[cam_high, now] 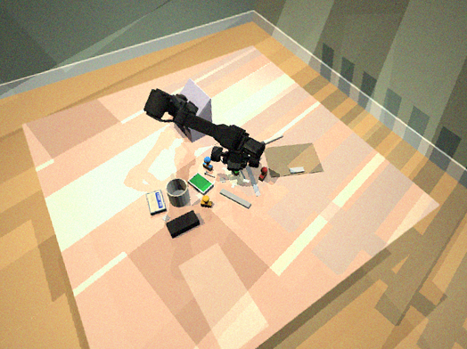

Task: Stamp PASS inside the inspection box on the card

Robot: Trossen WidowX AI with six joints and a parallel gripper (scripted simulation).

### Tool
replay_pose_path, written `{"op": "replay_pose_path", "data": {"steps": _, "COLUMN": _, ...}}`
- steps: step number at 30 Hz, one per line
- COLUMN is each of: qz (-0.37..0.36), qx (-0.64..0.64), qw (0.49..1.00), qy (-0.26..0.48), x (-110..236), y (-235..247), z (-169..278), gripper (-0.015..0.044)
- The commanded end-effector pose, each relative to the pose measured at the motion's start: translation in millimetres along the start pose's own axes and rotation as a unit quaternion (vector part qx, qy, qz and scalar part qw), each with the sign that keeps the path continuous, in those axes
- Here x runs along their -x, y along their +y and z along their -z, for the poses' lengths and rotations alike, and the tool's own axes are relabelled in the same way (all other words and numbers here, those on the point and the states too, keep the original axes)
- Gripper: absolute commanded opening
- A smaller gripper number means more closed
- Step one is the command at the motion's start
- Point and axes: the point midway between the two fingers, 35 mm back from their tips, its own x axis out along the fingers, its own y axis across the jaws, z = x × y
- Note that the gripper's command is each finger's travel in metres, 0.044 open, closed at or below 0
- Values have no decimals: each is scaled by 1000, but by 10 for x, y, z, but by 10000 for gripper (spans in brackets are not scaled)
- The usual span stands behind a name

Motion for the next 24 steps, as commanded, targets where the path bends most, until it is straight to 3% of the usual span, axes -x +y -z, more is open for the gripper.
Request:
{"op": "replay_pose_path", "data": {"steps": 1, "qz": -2, "qx": -3, "qw": 1000, "qy": 0, "x": 35, "y": 18, "z": -14, "gripper": 0}}
{"op": "replay_pose_path", "data": {"steps": 24, "qz": -4, "qx": -3, "qw": 1000, "qy": 1, "x": 403, "y": 33, "z": -20, "gripper": 0}}
